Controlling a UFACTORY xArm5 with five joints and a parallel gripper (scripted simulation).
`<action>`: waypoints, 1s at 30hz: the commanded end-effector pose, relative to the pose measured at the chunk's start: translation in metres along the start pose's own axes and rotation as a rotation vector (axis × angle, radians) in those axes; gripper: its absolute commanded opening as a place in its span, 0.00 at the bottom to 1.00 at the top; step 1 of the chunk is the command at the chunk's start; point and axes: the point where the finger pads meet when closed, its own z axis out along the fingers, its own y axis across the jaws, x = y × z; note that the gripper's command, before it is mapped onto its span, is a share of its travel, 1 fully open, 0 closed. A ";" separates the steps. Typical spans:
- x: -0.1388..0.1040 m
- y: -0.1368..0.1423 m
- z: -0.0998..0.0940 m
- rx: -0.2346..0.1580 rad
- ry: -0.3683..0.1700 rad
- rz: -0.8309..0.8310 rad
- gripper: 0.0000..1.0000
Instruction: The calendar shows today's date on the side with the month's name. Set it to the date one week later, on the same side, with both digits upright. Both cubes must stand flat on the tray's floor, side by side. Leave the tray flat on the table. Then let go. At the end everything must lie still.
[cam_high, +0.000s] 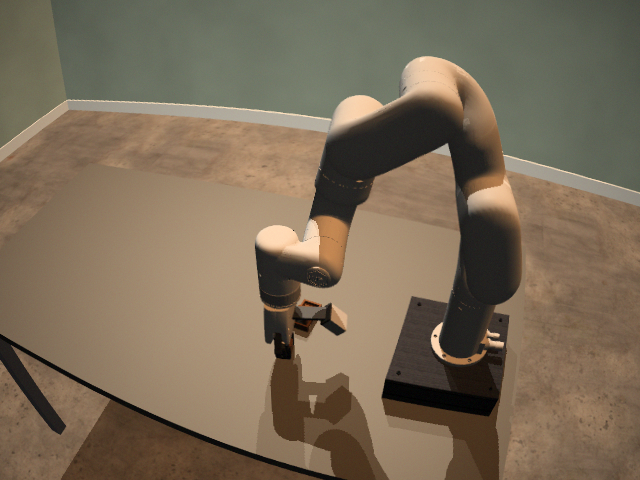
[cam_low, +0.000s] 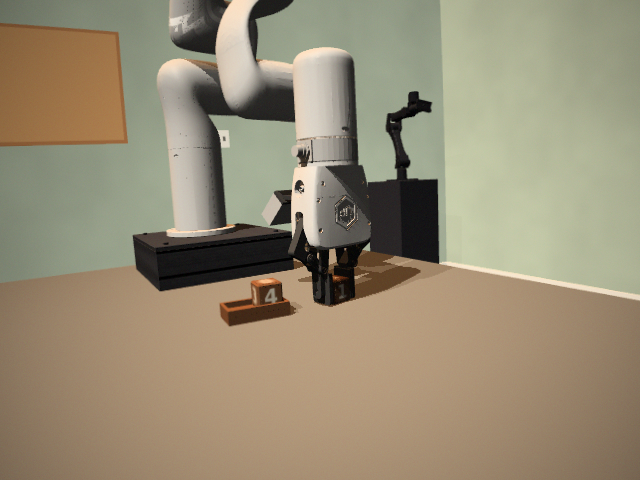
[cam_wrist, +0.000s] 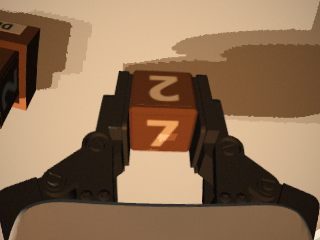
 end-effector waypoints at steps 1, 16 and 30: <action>-0.001 0.000 -0.001 0.000 -0.003 0.000 0.27; -0.001 0.000 -0.001 0.000 -0.003 0.000 0.35; -0.001 0.000 -0.001 0.000 -0.003 0.000 0.47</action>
